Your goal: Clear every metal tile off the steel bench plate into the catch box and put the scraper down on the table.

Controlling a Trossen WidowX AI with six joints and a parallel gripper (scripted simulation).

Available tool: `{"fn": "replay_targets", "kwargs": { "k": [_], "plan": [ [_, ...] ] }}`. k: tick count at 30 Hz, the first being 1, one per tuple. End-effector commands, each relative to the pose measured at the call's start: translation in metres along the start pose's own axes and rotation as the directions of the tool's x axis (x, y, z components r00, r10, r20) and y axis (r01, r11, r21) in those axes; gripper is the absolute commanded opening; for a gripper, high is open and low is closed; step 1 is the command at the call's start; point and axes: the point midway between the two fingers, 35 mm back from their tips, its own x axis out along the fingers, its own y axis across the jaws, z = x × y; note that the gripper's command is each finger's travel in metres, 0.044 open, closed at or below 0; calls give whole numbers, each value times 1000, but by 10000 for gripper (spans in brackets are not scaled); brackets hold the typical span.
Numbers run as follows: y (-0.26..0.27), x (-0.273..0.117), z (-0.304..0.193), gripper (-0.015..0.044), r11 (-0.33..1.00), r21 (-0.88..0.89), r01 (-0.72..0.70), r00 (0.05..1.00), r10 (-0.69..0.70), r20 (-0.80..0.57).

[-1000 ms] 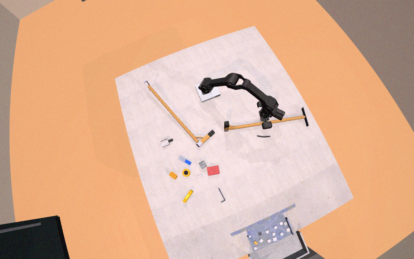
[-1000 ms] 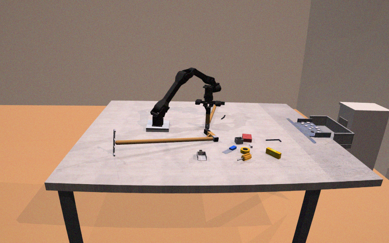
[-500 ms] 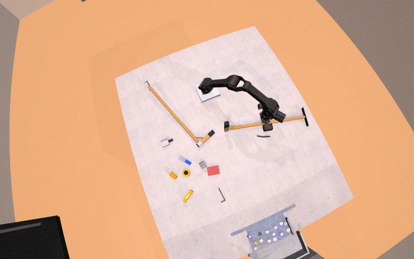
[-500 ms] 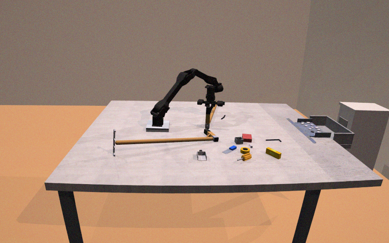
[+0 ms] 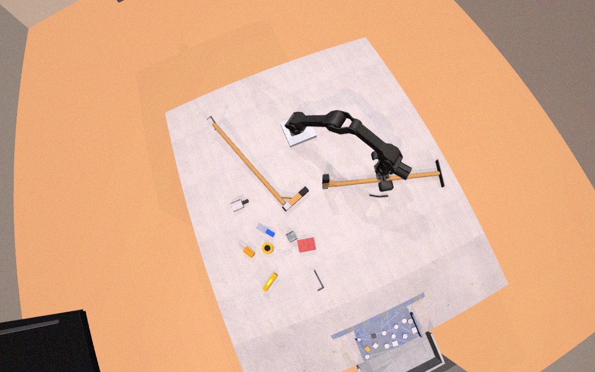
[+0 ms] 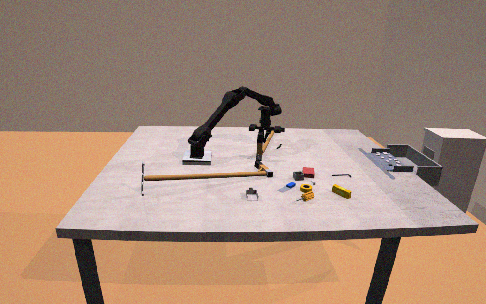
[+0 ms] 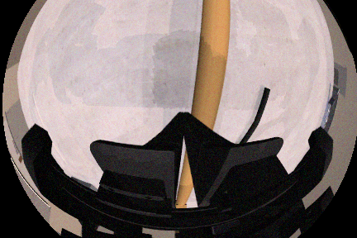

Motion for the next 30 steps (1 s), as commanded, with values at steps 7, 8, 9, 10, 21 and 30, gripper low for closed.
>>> {"fn": "replay_targets", "kwargs": {
  "k": [7,8,9,10,21,30],
  "plan": [
    [-11,4,-1,0,1000,-1,-1,1000,1,-4],
    [-12,4,-1,0,1000,-1,-1,1000,1,-4],
    [-13,4,-1,0,1000,-1,-1,1000,1,-4],
    [-14,4,-1,0,1000,-1,0,1000,0,-4],
    [-24,4,-2,0,1000,-1,3,1000,-3,-2],
    [-33,4,-3,0,1000,-1,5,1000,-5,-1]
  ]
}}
